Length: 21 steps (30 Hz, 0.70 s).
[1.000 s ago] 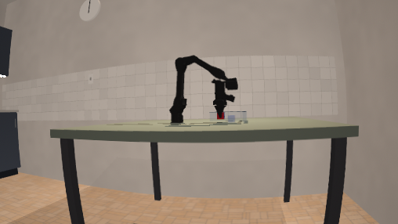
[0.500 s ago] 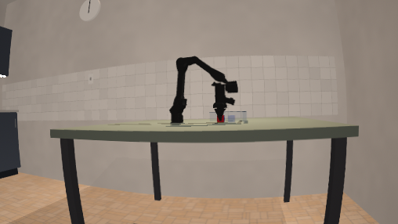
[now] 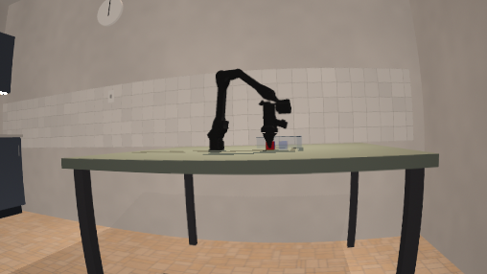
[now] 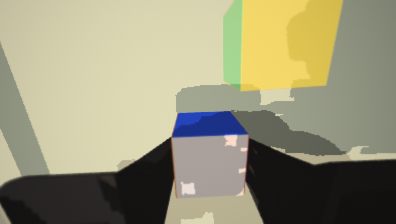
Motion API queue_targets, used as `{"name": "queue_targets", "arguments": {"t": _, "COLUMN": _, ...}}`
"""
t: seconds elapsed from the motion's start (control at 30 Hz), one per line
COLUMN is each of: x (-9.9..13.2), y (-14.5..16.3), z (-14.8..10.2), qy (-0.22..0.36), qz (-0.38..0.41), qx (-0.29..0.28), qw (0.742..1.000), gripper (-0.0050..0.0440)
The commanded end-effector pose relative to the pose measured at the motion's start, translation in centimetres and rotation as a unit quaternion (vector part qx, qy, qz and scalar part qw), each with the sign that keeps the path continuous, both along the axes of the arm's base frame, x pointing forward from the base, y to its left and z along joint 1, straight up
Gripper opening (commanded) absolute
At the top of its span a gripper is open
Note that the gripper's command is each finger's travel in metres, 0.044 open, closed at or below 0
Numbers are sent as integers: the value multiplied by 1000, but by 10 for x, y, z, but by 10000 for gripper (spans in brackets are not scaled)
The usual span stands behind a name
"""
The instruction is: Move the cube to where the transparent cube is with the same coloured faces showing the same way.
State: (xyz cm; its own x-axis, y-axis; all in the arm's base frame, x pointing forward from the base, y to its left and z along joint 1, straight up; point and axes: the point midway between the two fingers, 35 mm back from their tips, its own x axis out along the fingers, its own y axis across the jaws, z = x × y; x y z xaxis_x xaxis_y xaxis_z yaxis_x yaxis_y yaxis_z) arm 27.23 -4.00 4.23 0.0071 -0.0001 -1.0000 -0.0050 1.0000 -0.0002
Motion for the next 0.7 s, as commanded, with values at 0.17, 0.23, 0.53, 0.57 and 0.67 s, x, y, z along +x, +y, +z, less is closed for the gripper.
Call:
{"name": "queue_targets", "arguments": {"t": 0.17, "x": 3, "y": -1, "z": 5, "qy": -10, "qz": -1, "qx": -2, "qw": 1000, "gripper": 280}}
{"name": "queue_targets", "arguments": {"t": 0.23, "x": 3, "y": -1, "z": 5, "qy": -10, "qz": -1, "qx": -2, "qw": 1000, "gripper": 280}}
{"name": "queue_targets", "arguments": {"t": 0.53, "x": 3, "y": -1, "z": 5, "qy": -10, "qz": -1, "qx": -2, "qw": 1000, "gripper": 280}}
{"name": "queue_targets", "arguments": {"t": 0.57, "x": 3, "y": -1, "z": 5, "qy": -10, "qz": -1, "qx": -2, "qw": 1000, "gripper": 280}}
{"name": "queue_targets", "arguments": {"t": 0.67, "x": 5, "y": -1, "z": 26, "qy": -10, "qz": -2, "qx": -2, "qw": 1000, "gripper": 280}}
